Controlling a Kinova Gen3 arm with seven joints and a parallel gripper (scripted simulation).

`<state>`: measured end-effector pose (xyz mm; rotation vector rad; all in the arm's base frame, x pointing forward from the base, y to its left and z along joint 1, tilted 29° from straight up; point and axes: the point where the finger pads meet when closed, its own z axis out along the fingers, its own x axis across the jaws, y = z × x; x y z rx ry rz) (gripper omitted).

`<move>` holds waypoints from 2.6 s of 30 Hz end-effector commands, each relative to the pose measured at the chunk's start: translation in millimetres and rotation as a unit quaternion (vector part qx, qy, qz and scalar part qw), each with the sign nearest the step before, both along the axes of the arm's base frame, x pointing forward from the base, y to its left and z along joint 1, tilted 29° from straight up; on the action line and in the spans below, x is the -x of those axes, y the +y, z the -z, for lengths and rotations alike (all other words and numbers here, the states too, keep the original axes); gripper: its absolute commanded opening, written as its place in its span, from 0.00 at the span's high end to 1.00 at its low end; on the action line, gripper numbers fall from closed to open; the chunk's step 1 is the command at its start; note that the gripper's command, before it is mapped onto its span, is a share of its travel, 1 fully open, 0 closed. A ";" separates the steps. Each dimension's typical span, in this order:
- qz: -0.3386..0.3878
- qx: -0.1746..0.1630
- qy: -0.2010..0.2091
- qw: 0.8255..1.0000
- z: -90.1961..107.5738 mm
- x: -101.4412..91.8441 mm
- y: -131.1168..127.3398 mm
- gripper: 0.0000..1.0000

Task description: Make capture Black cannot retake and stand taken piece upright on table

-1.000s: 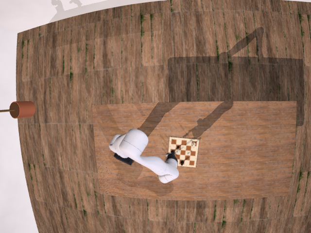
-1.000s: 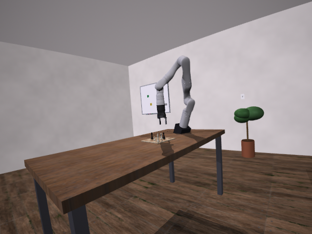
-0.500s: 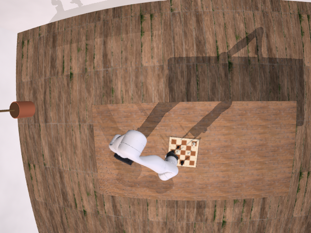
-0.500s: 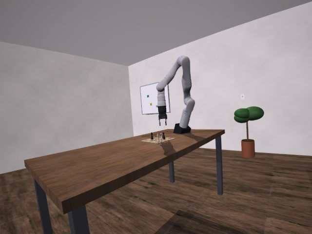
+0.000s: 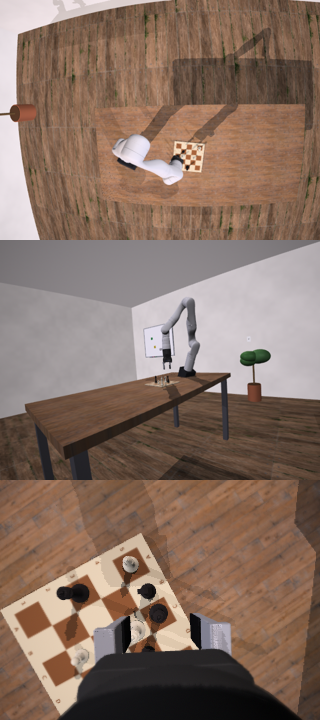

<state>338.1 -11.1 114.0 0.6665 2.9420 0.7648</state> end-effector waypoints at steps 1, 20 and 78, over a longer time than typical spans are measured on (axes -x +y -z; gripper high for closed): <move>0.000 0.001 -0.001 1.000 -0.4 -0.3 -0.7 0.00; -0.002 0.001 -0.002 1.000 -0.4 -0.4 -0.6 0.21; -0.002 0.001 -0.002 1.000 30.3 -4.1 14.4 0.21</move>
